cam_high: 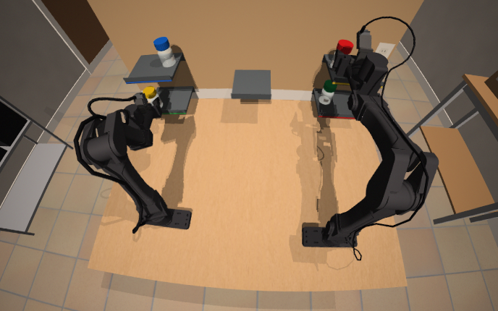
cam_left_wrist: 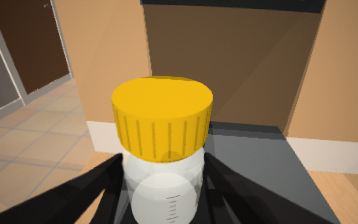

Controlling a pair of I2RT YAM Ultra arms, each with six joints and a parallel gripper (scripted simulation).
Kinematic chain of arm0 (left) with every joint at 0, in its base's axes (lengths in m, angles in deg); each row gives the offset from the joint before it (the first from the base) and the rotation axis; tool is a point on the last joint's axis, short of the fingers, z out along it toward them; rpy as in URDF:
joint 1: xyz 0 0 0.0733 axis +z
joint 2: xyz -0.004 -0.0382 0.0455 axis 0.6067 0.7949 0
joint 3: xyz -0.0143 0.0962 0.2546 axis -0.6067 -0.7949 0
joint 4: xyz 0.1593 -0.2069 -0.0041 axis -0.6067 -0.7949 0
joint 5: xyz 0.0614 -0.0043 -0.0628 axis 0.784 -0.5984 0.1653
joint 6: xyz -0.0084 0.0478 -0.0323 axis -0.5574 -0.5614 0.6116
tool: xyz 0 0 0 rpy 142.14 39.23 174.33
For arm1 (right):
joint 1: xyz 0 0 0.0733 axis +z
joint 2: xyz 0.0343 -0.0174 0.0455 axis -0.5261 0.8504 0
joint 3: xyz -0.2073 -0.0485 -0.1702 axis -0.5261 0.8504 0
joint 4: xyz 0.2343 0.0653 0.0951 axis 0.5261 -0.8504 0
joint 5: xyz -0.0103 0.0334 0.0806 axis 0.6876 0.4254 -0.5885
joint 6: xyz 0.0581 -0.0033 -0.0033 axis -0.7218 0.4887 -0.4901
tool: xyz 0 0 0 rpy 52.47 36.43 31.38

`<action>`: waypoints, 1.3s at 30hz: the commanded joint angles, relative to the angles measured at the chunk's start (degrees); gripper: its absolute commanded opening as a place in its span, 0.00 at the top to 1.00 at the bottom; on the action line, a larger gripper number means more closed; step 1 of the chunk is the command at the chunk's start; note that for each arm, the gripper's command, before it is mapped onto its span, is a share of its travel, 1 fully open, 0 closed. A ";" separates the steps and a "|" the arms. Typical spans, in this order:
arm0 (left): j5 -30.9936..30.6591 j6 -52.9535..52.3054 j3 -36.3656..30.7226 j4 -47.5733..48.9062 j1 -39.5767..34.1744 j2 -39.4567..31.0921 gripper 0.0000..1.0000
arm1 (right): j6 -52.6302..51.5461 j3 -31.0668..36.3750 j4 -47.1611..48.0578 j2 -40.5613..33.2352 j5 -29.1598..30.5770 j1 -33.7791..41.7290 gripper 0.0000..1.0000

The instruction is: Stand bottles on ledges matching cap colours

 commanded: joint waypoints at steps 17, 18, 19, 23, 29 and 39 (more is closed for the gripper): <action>-0.67 -0.09 -0.16 0.32 -0.14 -1.68 0.51 | 0.32 -8.30 -1.60 5.87 0.66 0.74 0.19; -0.67 -0.09 -0.16 0.32 -0.14 -1.68 0.51 | 0.32 -8.69 -1.67 6.20 0.67 0.75 0.19; -0.67 -0.09 -0.16 0.32 -0.14 -1.68 0.51 | 0.32 -9.09 -1.73 6.53 0.68 0.76 0.19; -1.18 -0.26 1.25 -3.38 -0.09 -4.62 0.51 | 0.32 -10.72 -2.02 7.85 0.72 0.79 0.19; -1.24 -0.26 3.45 -10.86 0.01 -10.11 0.51 | 0.32 -11.88 -2.31 8.74 0.67 0.81 0.19; -1.32 -0.36 6.19 -16.83 0.27 -12.98 0.51 | 0.31 -11.94 -2.35 8.77 0.67 0.81 0.28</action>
